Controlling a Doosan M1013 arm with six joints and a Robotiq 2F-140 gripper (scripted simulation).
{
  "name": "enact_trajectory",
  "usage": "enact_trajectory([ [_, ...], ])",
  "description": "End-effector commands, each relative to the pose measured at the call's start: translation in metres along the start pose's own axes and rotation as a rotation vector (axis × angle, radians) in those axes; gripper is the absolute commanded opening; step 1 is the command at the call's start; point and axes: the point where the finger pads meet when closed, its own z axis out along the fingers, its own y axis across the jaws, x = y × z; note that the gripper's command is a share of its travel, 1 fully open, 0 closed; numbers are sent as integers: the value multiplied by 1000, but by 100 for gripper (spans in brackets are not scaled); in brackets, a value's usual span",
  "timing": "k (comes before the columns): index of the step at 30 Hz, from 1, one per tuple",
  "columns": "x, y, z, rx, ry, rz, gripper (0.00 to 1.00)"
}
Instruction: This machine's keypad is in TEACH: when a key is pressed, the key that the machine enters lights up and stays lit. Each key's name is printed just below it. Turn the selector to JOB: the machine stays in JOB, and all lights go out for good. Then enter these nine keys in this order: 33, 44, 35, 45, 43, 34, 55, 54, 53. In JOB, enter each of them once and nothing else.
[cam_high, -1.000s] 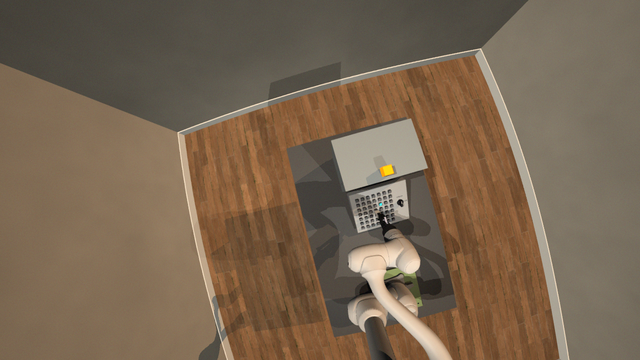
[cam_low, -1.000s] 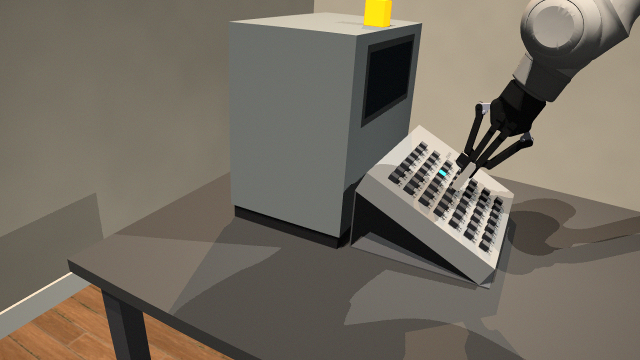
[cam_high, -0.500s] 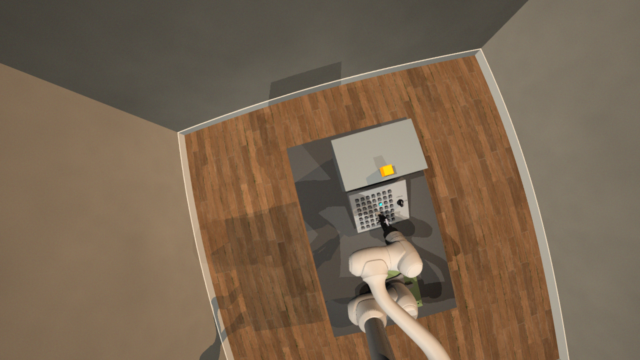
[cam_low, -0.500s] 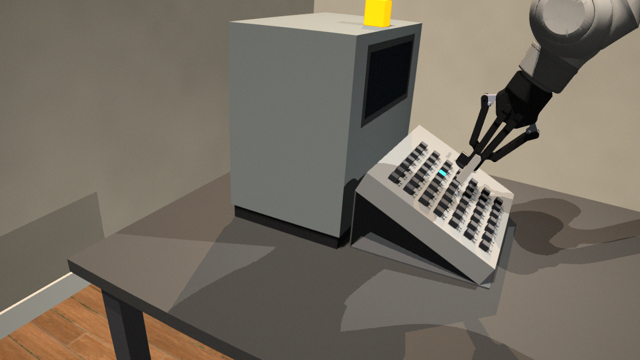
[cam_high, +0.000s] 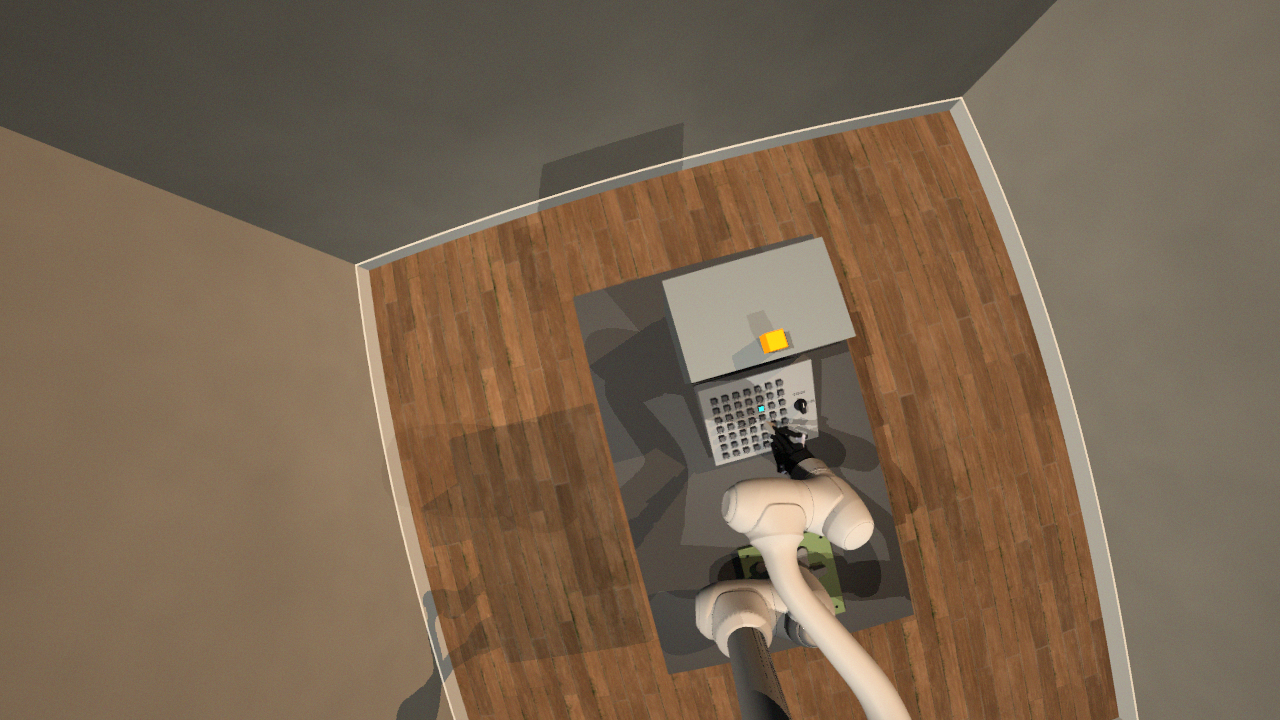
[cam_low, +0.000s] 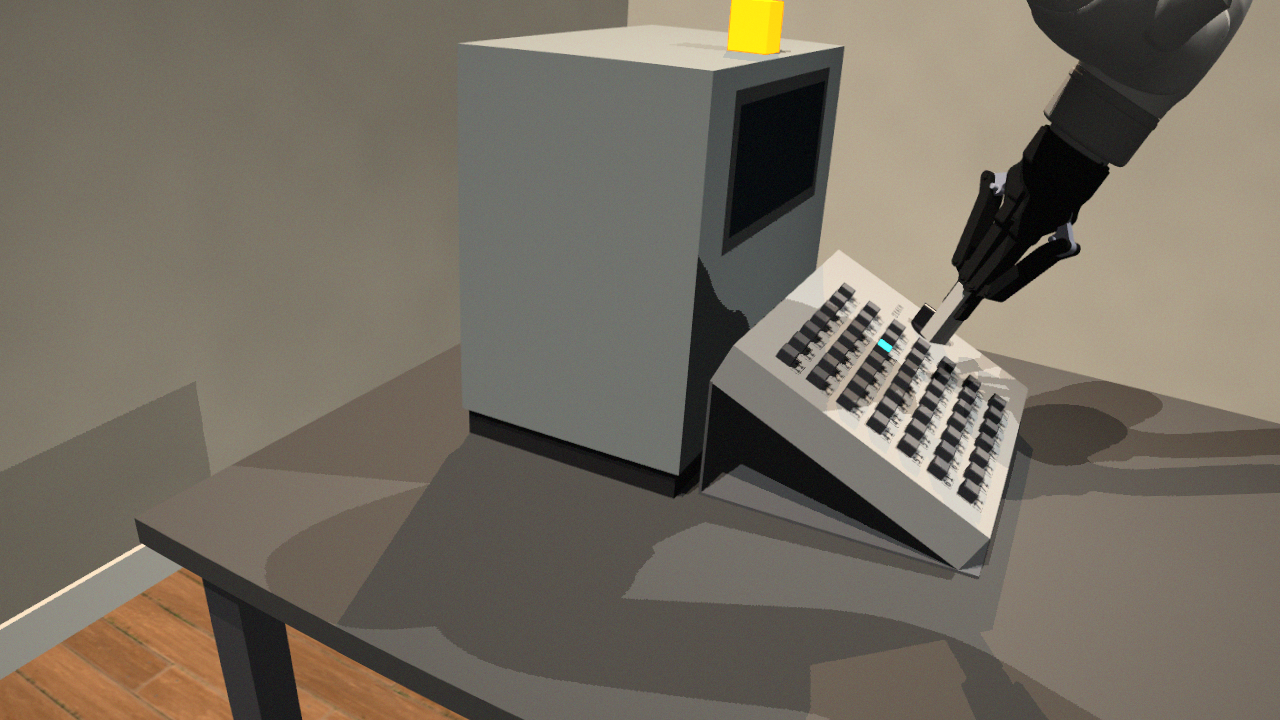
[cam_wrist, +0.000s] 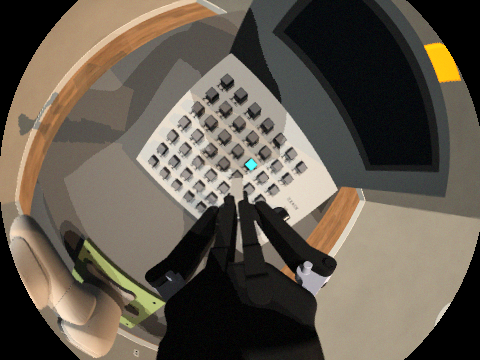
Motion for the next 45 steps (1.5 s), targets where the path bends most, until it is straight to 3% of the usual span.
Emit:
enact_trajectory([
  [1, -54, 43, -10, -18, -8, 278, 0],
  [5, -91, 71, -17, -18, 1, 688, 0],
  [7, -95, 74, -17, -33, -6, 914, 0],
  [8, -95, 74, -17, -36, -8, 939, 0],
  [10, -95, 74, -17, -36, -8, 939, 0],
  [11, -95, 74, -17, -36, -8, 939, 33],
  [45, -95, 74, -17, -36, -8, 939, 33],
])
